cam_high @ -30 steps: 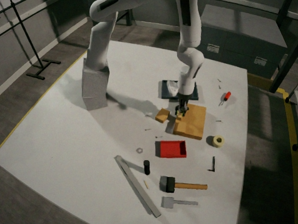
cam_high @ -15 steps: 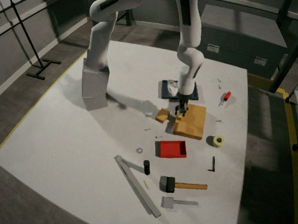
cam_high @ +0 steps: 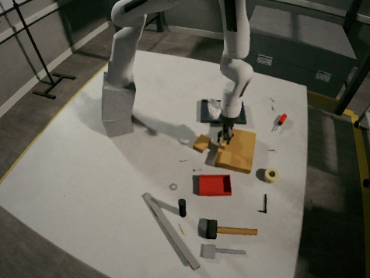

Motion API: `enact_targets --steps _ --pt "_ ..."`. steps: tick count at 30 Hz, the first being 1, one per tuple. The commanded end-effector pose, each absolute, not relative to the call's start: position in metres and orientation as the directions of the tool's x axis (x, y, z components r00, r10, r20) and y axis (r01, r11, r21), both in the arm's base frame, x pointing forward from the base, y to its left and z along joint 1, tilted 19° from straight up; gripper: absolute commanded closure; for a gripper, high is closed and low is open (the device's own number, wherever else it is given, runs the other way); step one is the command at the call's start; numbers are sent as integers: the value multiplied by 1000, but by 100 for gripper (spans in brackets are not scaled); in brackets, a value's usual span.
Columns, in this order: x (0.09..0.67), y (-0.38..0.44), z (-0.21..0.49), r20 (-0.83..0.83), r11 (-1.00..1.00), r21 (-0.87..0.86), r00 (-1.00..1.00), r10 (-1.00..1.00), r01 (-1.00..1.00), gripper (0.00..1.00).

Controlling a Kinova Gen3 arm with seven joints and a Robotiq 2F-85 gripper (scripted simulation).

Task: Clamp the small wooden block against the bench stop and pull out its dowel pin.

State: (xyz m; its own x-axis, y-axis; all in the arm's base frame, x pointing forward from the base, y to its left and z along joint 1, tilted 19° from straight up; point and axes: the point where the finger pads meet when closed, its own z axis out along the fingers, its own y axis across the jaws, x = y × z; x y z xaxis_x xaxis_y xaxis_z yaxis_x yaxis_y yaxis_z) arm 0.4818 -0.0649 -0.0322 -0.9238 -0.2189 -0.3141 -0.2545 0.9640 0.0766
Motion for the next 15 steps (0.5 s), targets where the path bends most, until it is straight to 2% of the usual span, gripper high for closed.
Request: enact_targets --steps 1,15 --pt "482 -65 -32 -315 965 77 -925 -213 -249 90" --pt "482 -65 -32 -313 969 83 -929 -197 -233 90"
